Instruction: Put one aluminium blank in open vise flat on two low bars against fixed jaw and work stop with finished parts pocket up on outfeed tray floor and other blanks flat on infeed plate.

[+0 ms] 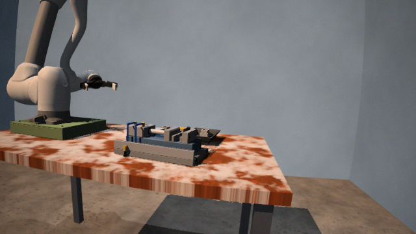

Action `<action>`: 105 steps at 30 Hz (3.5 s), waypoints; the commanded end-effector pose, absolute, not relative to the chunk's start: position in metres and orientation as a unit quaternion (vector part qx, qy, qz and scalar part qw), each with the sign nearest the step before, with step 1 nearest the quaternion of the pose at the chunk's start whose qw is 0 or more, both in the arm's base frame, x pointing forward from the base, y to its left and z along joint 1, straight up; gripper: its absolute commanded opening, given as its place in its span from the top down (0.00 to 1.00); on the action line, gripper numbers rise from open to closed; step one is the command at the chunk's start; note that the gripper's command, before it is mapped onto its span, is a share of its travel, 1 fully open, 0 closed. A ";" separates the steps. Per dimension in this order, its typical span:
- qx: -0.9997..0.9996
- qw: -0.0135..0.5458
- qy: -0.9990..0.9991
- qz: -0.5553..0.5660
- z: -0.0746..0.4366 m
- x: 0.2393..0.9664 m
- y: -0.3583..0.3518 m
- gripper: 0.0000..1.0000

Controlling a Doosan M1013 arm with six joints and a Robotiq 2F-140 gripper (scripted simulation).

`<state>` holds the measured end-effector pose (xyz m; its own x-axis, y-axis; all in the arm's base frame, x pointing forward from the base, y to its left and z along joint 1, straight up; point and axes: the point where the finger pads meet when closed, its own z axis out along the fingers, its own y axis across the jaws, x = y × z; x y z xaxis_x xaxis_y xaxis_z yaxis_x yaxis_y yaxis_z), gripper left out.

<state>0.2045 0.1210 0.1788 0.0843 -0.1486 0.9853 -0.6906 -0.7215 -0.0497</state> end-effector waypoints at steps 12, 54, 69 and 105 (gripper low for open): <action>0.702 0.223 -0.299 0.607 0.179 0.204 0.121 0.00; 0.955 0.237 -0.176 -0.019 0.093 0.301 0.212 0.00; 0.992 0.077 -0.094 -0.042 0.124 0.415 0.229 0.00; 0.999 -0.003 -0.042 -0.002 0.158 0.494 0.215 1.00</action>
